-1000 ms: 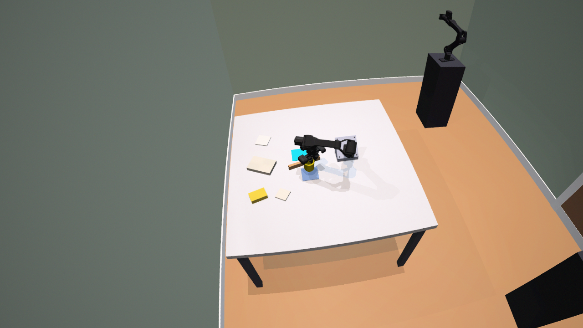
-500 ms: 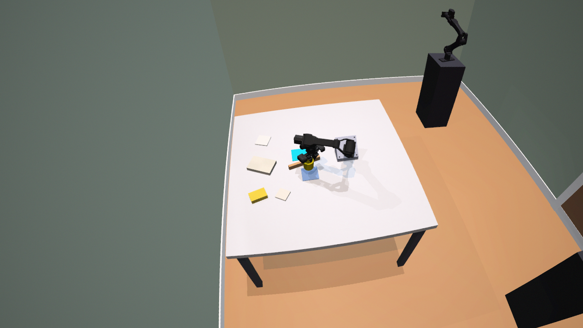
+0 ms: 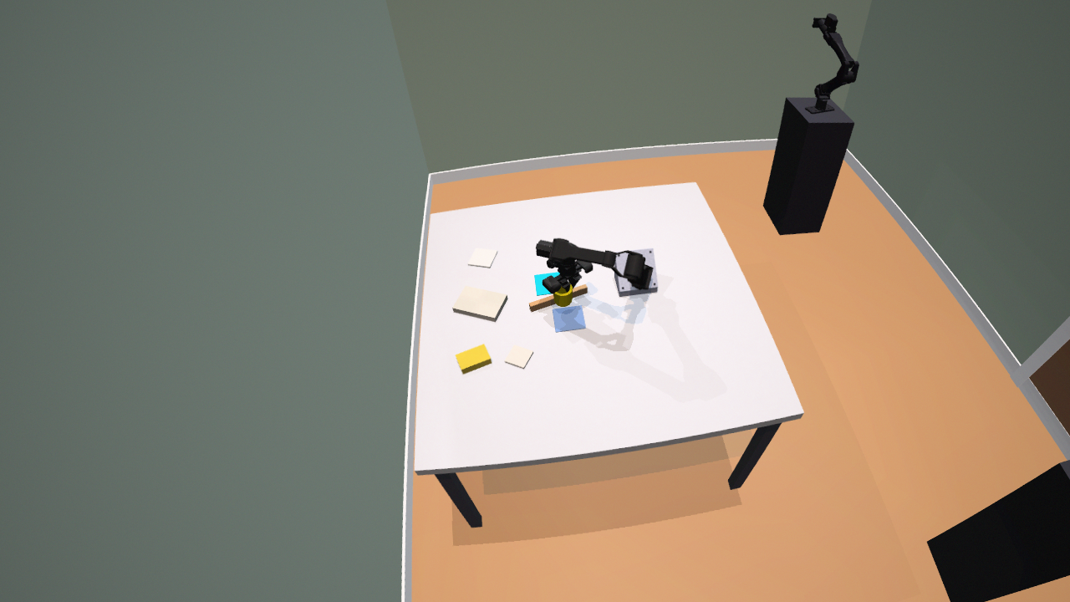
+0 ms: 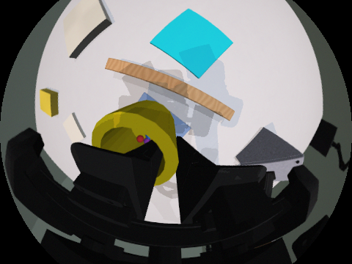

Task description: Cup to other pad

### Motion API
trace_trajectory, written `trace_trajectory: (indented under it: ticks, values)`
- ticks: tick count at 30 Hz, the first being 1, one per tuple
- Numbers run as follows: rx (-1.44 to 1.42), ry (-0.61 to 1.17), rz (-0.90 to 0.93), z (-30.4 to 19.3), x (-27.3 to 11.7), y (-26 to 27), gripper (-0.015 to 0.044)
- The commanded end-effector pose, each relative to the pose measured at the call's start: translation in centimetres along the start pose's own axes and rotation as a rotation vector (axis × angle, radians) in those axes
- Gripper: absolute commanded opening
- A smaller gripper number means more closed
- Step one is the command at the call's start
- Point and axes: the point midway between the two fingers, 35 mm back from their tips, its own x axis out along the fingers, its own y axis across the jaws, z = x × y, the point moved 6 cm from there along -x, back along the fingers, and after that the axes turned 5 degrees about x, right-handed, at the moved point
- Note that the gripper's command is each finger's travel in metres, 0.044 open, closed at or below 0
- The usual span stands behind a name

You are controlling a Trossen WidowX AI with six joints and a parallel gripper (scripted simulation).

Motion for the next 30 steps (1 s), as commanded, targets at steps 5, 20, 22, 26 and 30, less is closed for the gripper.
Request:
trace_trajectory:
  ticks: [5, 20, 22, 26, 30]
  values:
    - [-0.001, -0.001, -0.003, 2.0, 0.0, -0.3, 0.0]
    - [-0.002, -0.003, -0.003, 5.1, -0.2, -0.9, 0.0]
    - [-0.002, -0.003, -0.003, 5.5, -0.2, -1.0, 0.0]
    - [-0.002, -0.003, -0.003, 6.4, -0.2, -1.1, 0.0]
    - [-0.003, -0.004, -0.003, 7.2, -0.3, -1.3, 0.0]
